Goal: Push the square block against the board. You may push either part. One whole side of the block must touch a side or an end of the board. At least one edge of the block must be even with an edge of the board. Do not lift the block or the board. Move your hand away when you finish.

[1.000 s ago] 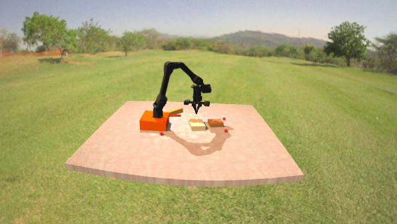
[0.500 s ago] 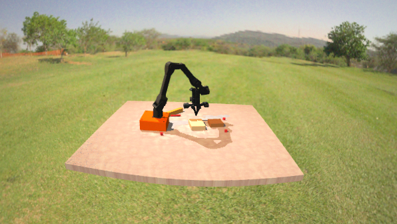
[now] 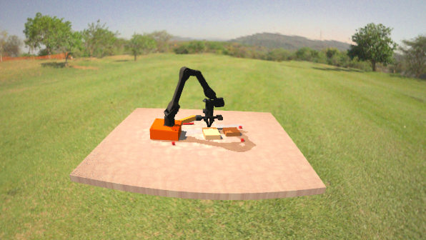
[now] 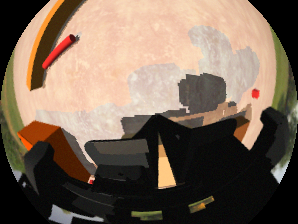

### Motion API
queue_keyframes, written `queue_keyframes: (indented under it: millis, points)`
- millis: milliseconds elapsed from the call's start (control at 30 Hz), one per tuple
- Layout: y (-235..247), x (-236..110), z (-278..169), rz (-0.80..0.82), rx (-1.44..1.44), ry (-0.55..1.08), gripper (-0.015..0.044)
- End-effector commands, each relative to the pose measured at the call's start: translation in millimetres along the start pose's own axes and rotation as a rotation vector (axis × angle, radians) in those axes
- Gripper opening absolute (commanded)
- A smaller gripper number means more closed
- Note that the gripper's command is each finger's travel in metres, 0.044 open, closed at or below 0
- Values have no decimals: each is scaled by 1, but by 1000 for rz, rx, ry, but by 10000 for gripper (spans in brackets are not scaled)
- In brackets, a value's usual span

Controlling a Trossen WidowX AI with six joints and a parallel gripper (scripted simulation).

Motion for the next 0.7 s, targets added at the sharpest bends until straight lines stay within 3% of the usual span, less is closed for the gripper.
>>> queue_keyframes:
  millis: [0, 667]
  points:
    - [0, 1, -5, 0, -4, 5, 0]
    - [-4, 1, -26, 0, -4, 7, 0]
Point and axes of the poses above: the point midway between the two fingers, 35 mm back from their tips, its own x axis out along the fingers, its own y axis across the jaws, z = x × y, the point moved 6 cm from there along -x, back along the fingers, and after that the axes turned 9 degrees about x, right-handed, at the moved point
